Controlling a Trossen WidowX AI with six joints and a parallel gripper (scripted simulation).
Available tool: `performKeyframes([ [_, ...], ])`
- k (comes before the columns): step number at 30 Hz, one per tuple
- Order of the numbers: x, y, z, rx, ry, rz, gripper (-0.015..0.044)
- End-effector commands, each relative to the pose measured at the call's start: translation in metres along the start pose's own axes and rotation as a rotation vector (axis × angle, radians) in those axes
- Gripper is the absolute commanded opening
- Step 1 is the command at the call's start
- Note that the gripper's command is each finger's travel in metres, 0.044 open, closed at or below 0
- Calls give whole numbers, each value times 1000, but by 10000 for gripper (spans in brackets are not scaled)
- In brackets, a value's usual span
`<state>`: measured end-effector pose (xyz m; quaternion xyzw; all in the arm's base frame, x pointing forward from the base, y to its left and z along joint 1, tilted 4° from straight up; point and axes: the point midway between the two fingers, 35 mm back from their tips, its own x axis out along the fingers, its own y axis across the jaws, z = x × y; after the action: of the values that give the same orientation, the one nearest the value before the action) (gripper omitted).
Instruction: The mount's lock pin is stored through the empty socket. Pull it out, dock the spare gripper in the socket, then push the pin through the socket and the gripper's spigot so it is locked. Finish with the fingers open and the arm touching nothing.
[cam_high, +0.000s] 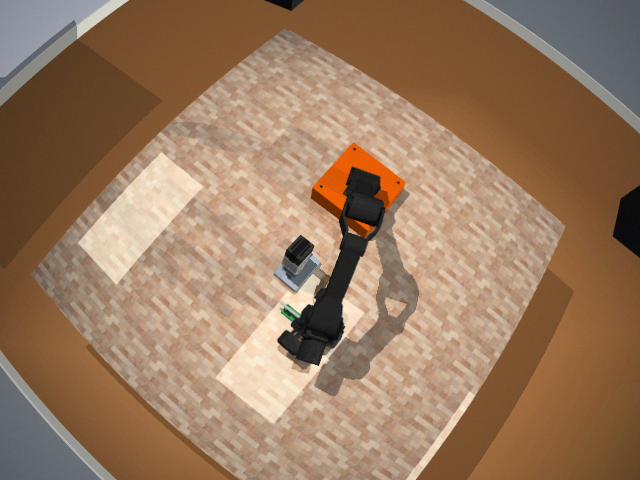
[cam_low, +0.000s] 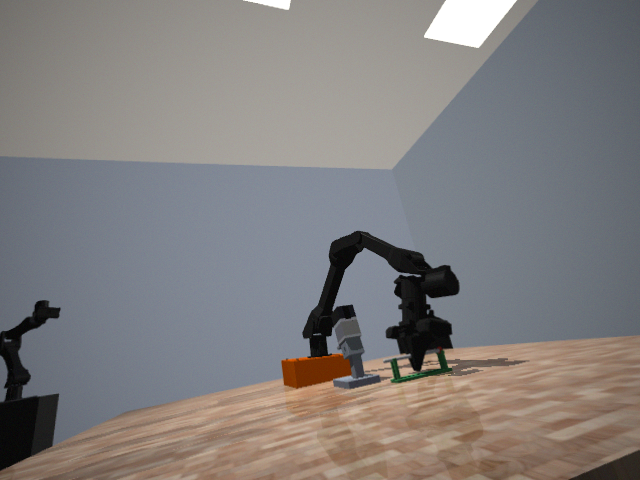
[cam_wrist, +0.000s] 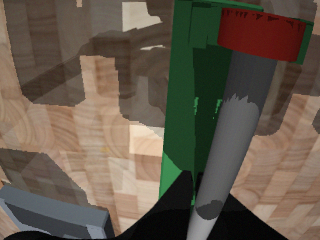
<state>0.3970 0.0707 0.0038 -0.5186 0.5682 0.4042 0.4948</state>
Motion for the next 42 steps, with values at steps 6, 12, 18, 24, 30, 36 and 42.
performKeyframes([
  [6, -1, 0, -1, -1, 3, -2, 0],
  [12, -19, -1, -5, -1, 3, -2, 0],
  [18, -42, -2, -11, -1, 3, -2, 0],
  [24, -65, 0, -17, -1, 3, -2, 0],
  [30, -61, -1, -15, 4, -1, -2, 0],
  [36, -61, -1, -15, 4, -1, -2, 0],
  [42, -64, 7, -15, 3, -1, -1, 0],
])
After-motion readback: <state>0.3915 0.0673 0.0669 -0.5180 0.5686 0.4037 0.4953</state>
